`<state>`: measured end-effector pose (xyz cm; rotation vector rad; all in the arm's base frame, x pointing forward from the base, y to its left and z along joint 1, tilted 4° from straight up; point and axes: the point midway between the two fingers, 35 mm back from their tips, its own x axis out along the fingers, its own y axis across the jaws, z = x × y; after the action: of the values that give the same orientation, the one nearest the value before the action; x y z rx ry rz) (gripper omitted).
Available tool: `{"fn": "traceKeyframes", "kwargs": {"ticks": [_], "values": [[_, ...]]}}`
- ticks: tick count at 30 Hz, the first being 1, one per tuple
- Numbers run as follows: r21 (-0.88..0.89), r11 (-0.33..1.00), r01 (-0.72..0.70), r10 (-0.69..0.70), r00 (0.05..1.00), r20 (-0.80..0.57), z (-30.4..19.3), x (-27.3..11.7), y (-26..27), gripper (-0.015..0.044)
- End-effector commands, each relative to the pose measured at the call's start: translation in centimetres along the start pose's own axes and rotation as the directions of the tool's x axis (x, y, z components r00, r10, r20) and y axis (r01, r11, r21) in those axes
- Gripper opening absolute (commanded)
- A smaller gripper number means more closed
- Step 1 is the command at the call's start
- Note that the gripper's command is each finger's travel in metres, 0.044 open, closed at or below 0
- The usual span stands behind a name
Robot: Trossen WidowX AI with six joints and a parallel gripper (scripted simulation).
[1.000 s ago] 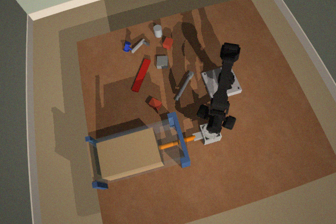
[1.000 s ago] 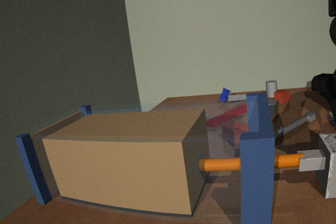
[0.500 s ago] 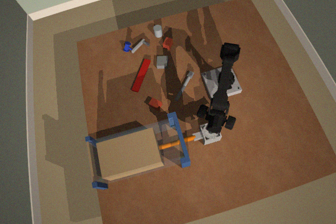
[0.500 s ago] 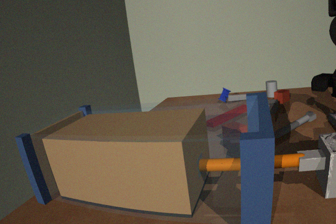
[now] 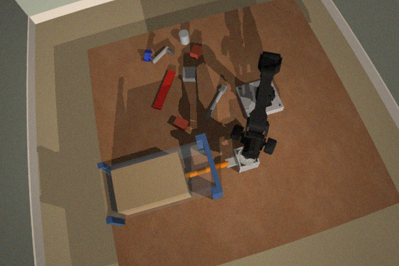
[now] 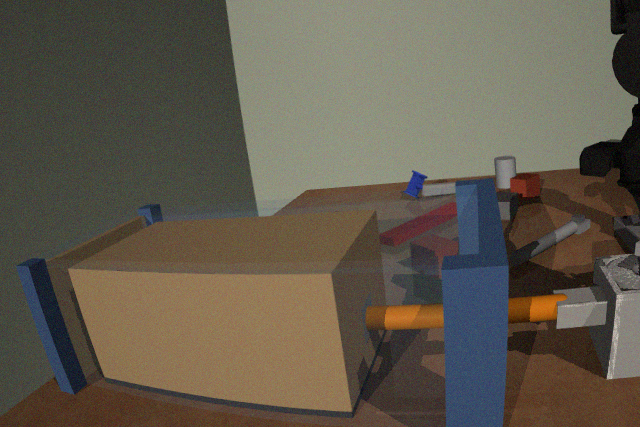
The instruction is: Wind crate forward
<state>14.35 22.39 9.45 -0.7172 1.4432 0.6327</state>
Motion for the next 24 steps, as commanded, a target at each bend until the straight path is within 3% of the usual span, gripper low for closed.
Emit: {"fn": "traceKeyframes", "kwargs": {"ticks": [1, 9, 24], "values": [[-0.001, 1.0, -0.005, 0.005, 1.0, -0.022, 0.06, -0.09, 0.01, 0.0], [0.002, 1.0, -0.015, 0.015, 0.995, -0.099, 0.6, -0.44, -0.11, 0.0], [0.002, 1.0, -0.011, 0.011, 0.996, -0.09, 0.6, -0.42, -0.11, 0.0]]}}
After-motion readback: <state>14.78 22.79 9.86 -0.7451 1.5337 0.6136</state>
